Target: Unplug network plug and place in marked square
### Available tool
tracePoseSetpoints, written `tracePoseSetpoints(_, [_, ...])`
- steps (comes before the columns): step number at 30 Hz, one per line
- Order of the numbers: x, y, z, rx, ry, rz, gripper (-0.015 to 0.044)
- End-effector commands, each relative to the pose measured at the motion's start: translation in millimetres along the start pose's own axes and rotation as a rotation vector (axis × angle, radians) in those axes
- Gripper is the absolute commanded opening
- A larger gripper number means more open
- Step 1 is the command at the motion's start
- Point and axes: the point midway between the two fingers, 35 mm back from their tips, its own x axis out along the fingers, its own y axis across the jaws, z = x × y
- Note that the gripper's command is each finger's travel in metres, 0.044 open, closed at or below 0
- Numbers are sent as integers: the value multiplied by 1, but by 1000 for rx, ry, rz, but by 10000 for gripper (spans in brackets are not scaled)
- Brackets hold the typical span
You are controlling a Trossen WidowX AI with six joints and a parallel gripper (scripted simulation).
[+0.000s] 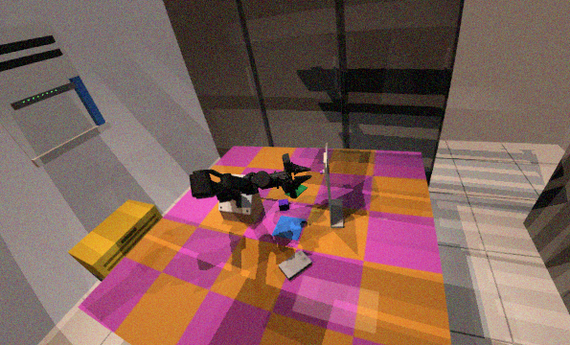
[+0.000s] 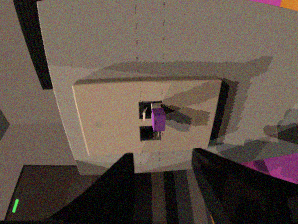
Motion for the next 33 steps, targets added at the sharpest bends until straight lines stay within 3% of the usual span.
tracePoseSetpoints(1, [7, 0, 1, 4, 4, 0, 156])
tracePoseSetpoints(30, [46, 0, 12, 4, 2, 2, 156])
tracePoseSetpoints(33, [46, 0, 12, 4, 2, 2, 97])
